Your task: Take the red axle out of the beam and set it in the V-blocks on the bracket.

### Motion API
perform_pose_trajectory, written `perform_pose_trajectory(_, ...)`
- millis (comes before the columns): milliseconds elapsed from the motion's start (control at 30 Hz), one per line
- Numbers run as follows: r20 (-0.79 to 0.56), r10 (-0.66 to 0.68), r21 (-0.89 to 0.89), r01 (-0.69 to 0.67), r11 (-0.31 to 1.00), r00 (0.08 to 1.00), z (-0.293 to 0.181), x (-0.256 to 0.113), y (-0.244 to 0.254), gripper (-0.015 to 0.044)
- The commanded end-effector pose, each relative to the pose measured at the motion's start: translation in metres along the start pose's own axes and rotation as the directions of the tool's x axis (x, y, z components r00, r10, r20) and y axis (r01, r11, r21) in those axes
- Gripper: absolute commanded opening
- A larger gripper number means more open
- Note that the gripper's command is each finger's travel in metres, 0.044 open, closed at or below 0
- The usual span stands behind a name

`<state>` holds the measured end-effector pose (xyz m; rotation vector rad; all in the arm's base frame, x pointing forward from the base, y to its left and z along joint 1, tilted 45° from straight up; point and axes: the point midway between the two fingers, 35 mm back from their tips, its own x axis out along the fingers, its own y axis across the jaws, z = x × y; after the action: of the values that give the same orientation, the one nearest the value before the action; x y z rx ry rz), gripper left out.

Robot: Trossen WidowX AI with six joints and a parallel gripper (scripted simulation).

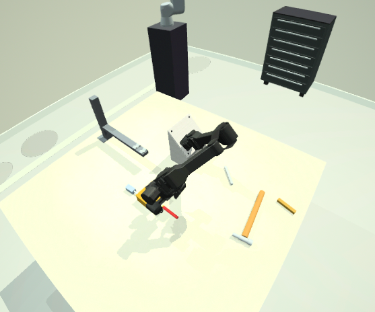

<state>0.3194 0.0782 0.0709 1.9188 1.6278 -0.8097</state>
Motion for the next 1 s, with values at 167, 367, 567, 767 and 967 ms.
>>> perform_pose_trajectory(167, -0.003, -0.006, -0.01, 0.006, 1.0, 1.0, 0.0, 0.014, 0.0, 0.044)
perform_pose_trajectory(367, -0.003, -0.006, -0.01, 0.006, 1.0, 1.0, 0.0, 0.024, 0.0, 0.044)
perform_pose_trajectory(567, -0.003, -0.006, -0.01, 0.006, 1.0, 1.0, 0.0, 0.033, 0.0, 0.044)
perform_pose_trajectory(767, -0.004, -0.006, -0.01, 0.006, 1.0, 1.0, 0.0, 0.043, 0.0, 0.044)
perform_pose_trajectory(967, -0.005, -0.006, -0.01, 0.006, 1.0, 1.0, 0.0, 0.053, -0.001, 0.044)
